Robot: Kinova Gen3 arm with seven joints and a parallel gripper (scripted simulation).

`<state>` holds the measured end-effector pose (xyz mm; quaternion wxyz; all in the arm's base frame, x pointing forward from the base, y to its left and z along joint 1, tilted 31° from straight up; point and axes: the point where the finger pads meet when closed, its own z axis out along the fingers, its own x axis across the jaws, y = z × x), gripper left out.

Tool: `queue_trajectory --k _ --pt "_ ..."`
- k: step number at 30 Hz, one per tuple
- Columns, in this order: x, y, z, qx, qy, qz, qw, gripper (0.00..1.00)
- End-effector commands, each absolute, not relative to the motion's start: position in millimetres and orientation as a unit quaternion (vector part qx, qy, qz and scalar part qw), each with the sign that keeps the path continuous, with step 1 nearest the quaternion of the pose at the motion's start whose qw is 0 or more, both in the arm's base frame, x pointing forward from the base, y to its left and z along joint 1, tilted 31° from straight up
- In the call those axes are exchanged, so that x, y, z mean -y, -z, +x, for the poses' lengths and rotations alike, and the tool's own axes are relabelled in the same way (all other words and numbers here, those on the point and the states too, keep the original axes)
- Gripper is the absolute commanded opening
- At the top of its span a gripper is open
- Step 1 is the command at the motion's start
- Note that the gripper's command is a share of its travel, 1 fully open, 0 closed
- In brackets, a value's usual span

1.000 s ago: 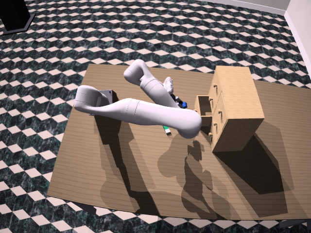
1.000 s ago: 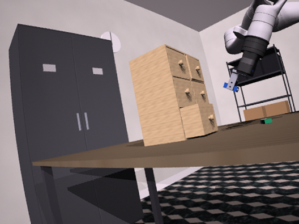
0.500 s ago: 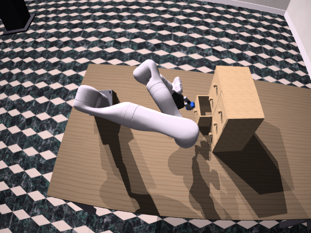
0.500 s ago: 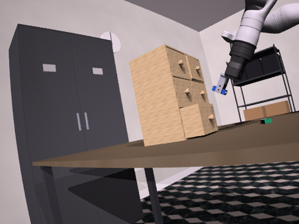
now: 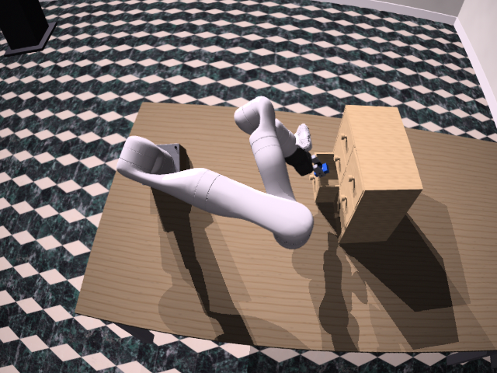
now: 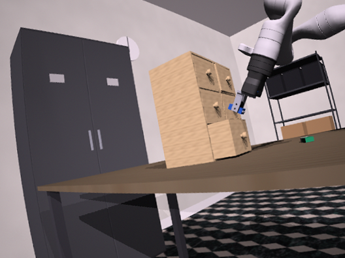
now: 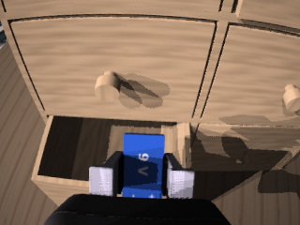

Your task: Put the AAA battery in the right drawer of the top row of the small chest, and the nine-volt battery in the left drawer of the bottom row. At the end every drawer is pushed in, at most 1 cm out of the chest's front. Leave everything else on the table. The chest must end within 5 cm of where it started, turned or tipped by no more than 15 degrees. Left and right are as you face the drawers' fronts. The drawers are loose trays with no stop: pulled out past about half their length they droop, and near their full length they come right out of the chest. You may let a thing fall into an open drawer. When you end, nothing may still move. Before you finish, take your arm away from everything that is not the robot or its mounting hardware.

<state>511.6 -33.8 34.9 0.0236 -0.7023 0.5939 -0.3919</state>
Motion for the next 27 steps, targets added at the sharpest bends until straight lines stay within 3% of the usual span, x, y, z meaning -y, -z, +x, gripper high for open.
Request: queue_trajectory --k 1,27 --pt "37 -36 518 -0.598 0.393 -0.698 0.023 0.51" --pt "38 -37 543 -0.598 0.393 -0.698 0.023 0.51"
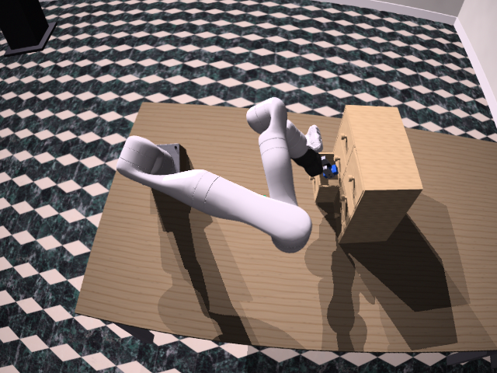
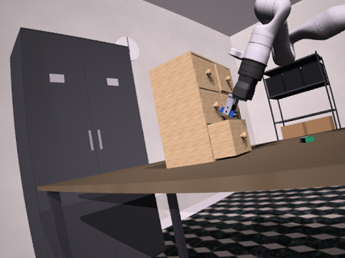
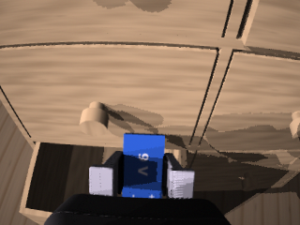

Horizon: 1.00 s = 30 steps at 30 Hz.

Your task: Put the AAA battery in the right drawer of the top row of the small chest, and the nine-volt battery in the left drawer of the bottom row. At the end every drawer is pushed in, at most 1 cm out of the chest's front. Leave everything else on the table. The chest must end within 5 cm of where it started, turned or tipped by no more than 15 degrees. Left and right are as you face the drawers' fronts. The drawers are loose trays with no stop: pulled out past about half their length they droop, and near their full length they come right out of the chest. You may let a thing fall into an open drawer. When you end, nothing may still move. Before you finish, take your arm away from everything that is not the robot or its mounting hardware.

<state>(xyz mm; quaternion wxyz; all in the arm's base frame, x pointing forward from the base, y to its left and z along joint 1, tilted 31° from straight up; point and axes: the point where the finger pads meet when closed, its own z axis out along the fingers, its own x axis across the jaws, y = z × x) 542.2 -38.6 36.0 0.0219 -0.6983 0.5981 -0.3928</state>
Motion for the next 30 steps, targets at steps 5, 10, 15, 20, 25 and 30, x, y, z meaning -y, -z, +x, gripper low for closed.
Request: queue_trajectory --k 5,10,15,20,25,30 --pt "38.0 -36.9 542.7 -0.598 0.393 -0.698 0.023 0.51" --pt "38.0 -36.9 542.7 -0.598 0.393 -0.698 0.023 0.51" --pt "38.0 -36.9 542.7 -0.598 0.393 -0.698 0.023 0.51" --pt "38.0 -36.9 542.7 -0.598 0.393 -0.698 0.023 0.69" --pt "38.0 -36.9 542.7 -0.598 0.393 -0.698 0.023 0.75" --pt "38.0 -36.9 542.7 -0.598 0.393 -0.698 0.023 1.0"
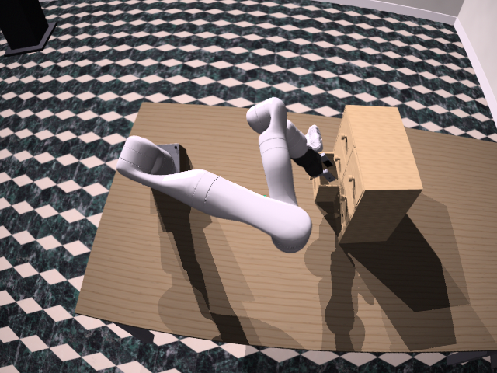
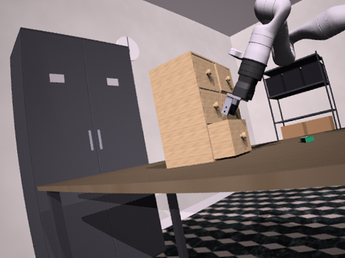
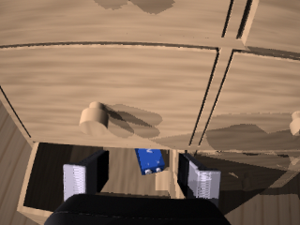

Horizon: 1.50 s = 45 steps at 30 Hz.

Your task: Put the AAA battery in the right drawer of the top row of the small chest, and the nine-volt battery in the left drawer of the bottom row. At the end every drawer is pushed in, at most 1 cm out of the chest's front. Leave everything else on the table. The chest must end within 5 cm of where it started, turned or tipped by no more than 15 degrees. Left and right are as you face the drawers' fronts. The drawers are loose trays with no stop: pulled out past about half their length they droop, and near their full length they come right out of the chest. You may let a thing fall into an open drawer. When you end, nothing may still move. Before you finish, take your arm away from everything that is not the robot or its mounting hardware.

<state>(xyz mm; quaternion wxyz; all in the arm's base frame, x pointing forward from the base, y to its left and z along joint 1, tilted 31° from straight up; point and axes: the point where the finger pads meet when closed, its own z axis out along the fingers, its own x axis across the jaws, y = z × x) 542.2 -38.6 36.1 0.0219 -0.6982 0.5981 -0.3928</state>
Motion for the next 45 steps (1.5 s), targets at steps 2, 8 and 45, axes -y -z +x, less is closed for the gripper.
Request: queue_trajectory --k 2,8,45 --pt "38 -37 543 -0.598 0.393 -0.698 0.023 1.0" --pt "38 -37 543 -0.598 0.393 -0.698 0.023 1.0" --pt "32 -42 434 -0.598 0.393 -0.698 0.023 1.0"
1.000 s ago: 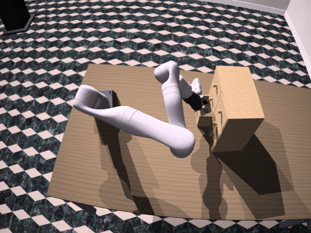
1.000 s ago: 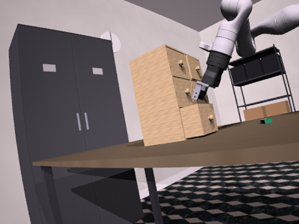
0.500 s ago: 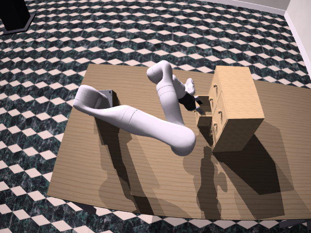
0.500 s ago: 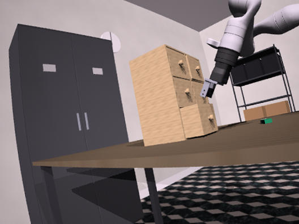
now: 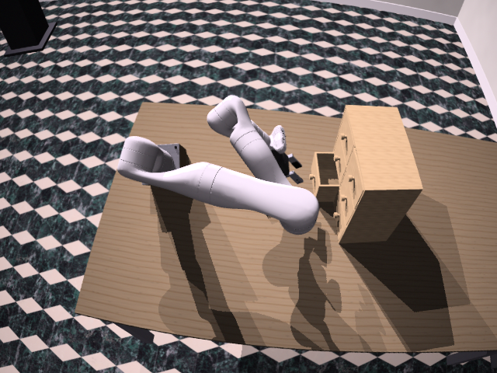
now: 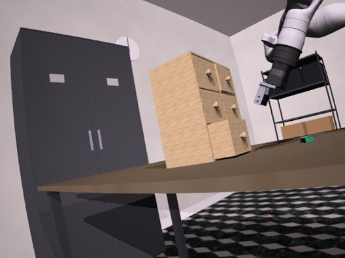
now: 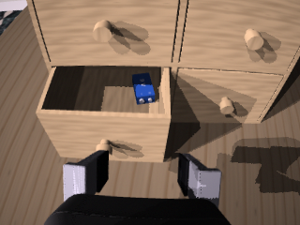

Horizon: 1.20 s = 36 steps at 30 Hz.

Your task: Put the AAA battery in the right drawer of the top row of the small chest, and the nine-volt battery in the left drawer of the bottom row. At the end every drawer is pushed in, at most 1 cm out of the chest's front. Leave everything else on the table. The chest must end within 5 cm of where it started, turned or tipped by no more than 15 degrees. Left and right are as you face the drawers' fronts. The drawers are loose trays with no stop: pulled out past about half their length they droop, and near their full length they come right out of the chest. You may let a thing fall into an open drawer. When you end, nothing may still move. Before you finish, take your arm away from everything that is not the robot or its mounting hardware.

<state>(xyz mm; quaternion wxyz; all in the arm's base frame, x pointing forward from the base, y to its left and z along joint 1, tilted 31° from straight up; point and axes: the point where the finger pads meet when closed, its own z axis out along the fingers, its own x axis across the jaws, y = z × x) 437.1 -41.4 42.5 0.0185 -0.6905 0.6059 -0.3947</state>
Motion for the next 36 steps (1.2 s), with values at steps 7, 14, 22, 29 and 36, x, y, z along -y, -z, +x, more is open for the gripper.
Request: queue_trajectory --k 7,14,22,29,36 --pt "31 -42 416 -0.598 0.393 -0.698 0.023 1.0" --pt "30 -43 407 -0.606 0.389 -0.694 0.014 1.0" --pt "30 -43 401 -0.603 0.387 -0.698 0.011 1.0" --pt "30 -43 401 -0.603 0.386 -0.698 0.011 1.0" --pt "27 -41 401 -0.605 0.382 -0.698 0.015 1.0"
